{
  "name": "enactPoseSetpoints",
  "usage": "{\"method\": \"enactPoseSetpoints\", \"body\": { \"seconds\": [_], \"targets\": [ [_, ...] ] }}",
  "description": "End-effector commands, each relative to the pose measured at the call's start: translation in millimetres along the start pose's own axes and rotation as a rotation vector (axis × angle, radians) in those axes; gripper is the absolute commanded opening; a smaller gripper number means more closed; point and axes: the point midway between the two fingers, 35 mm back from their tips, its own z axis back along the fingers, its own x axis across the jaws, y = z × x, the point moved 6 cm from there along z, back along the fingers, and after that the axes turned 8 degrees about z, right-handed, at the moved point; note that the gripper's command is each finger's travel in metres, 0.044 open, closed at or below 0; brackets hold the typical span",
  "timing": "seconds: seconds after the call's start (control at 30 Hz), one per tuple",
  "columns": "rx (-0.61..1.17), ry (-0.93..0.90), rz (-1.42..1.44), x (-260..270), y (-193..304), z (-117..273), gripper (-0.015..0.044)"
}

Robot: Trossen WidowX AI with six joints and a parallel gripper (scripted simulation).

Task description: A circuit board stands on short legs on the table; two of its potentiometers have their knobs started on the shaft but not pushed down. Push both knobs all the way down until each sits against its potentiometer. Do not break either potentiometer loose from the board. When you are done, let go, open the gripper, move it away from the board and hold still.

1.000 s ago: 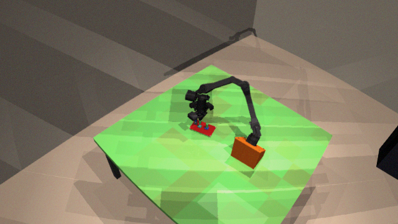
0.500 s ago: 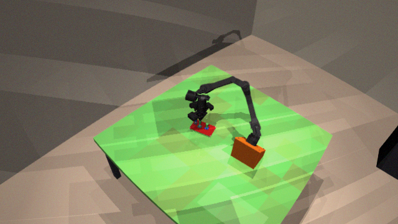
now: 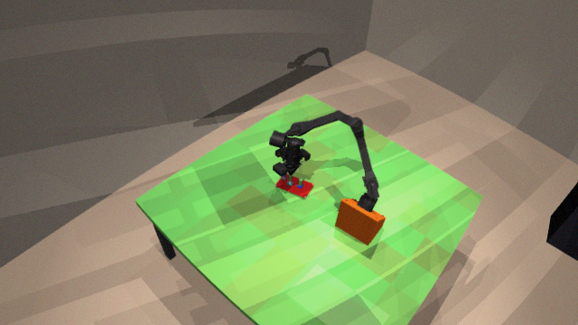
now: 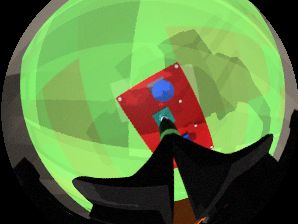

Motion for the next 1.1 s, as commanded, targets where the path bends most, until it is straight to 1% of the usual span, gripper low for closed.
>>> {"method": "enactPoseSetpoints", "body": {
  "seconds": [0.0,1.07],
  "targets": [
    [0.008,0.003,-0.01,-2,-2,-9,0.0],
    [0.008,0.003,-0.01,-2,-2,-21,0.0]
  ]
}}
